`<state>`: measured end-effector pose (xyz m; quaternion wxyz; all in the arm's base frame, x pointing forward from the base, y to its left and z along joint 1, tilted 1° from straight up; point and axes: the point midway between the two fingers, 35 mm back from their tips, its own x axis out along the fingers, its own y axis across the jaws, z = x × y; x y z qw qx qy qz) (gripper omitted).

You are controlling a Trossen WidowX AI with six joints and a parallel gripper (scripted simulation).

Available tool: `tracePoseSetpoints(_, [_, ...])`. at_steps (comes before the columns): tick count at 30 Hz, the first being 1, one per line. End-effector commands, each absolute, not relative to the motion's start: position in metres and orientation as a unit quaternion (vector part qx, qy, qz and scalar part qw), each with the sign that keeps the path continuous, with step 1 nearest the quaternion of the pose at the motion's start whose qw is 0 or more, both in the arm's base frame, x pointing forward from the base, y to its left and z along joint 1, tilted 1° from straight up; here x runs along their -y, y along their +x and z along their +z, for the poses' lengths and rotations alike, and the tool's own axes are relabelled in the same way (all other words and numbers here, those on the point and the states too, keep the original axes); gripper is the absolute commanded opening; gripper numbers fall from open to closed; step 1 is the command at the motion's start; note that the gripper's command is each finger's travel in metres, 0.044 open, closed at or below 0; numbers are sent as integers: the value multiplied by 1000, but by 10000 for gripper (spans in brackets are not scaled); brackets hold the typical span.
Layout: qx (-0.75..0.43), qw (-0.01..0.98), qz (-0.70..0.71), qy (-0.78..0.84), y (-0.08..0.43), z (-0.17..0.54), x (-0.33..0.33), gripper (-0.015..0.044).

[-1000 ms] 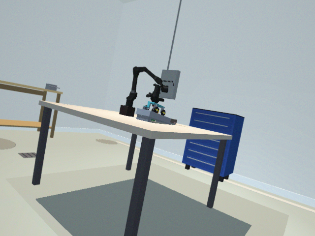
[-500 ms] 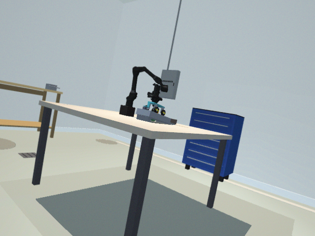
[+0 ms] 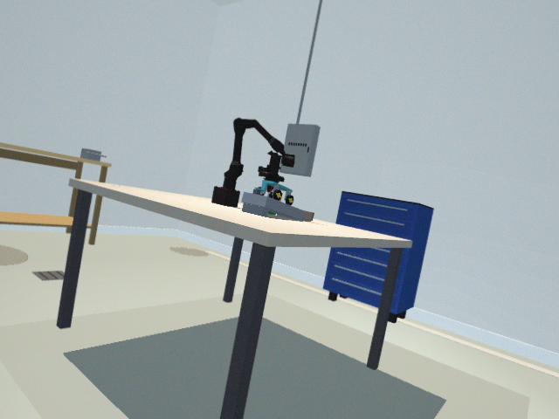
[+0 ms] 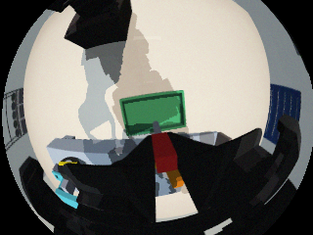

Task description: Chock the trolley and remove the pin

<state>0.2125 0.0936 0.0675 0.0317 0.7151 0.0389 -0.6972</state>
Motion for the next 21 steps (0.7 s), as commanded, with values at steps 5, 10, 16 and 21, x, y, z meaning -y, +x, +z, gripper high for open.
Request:
tracePoseSetpoints(5, [-70,0,-697,714,212,57,-97,0])
tracePoseSetpoints(10, [-100,-30,-695,712,212,41,-103,0])
tracePoseSetpoints(16, [-103,-32,-695,711,211,22,-113,0])
tracePoseSetpoints(21, [-103,-32,-695,711,210,8,-121,0])
